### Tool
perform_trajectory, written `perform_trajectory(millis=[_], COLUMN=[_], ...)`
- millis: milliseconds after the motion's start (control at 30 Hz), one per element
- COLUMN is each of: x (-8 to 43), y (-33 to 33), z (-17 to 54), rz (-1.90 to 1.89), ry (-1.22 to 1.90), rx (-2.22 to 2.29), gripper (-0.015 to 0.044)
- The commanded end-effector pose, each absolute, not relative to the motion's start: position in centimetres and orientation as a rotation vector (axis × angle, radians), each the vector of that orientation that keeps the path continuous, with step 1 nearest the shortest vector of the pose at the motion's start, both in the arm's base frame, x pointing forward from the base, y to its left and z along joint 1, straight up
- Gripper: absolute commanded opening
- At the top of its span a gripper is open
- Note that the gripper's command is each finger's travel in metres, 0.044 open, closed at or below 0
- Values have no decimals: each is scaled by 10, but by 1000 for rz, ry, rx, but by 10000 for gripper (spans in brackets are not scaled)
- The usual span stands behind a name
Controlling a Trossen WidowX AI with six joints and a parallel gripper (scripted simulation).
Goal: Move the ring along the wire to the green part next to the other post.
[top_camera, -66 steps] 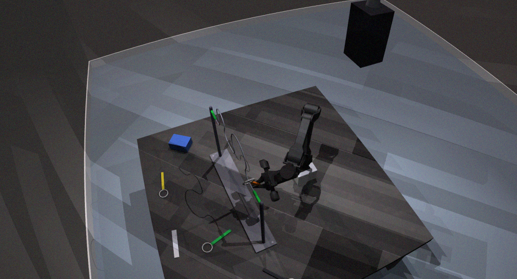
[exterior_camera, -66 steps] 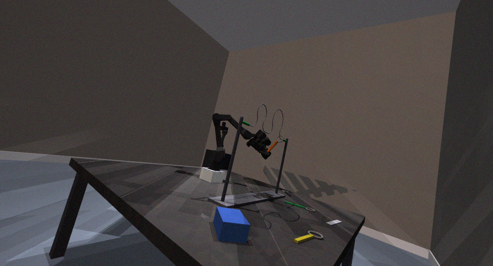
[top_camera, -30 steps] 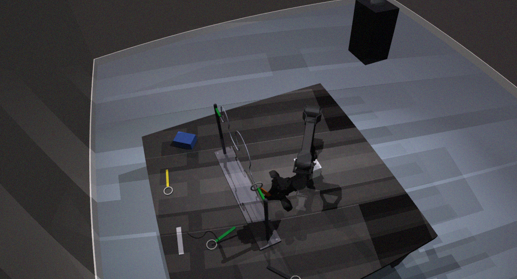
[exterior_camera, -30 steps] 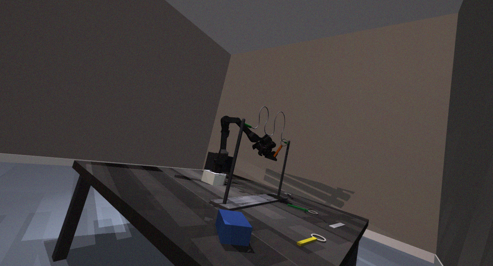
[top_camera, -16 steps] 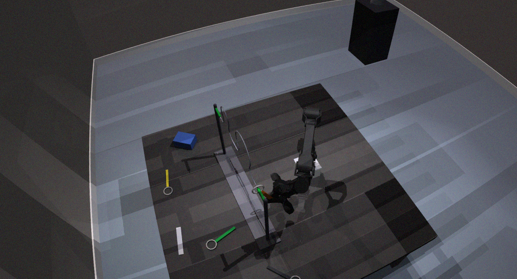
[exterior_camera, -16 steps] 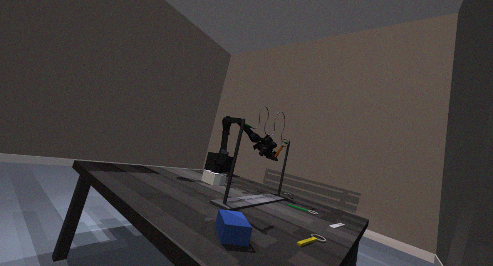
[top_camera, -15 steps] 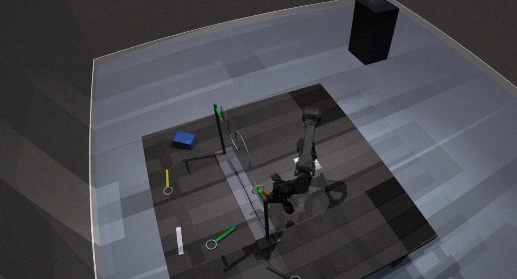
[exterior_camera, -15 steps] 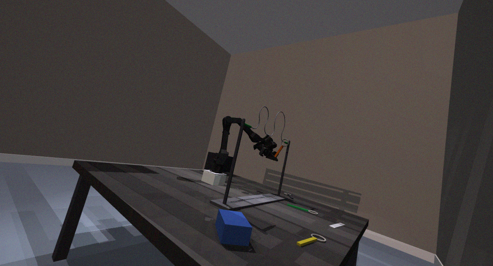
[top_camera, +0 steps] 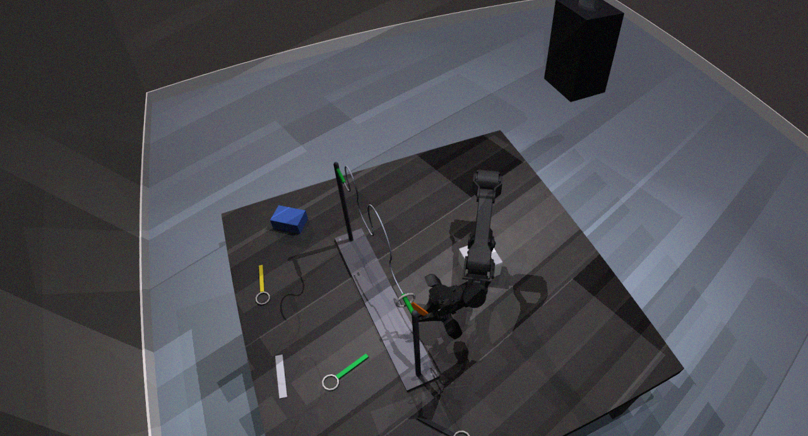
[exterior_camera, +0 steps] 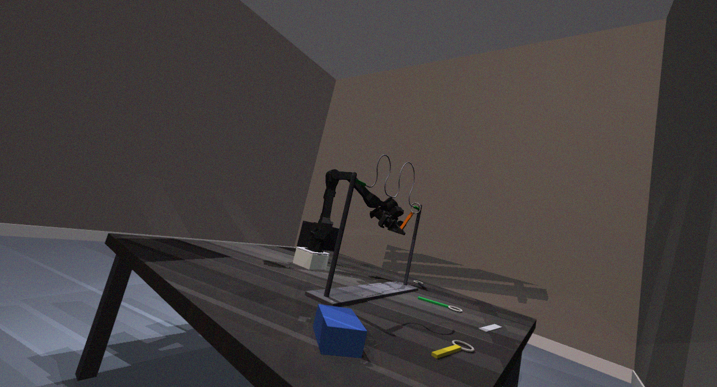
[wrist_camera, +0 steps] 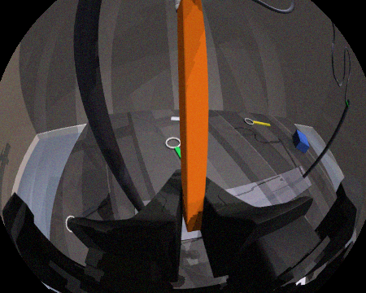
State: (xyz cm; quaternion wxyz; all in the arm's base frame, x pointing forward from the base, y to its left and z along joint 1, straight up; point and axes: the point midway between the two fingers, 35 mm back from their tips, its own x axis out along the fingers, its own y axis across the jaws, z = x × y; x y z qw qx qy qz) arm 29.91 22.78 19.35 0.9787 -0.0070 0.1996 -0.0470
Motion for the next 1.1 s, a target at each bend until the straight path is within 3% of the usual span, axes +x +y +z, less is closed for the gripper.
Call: perform_trajectory(millis=[0, 967, 1067], x=[300, 300, 300], y=[230, 230, 230], z=[192, 181, 181], rz=[-98, -98, -95], ry=[396, 396, 399], rx=[-6, -6, -11], gripper=[-150, -150, -71])
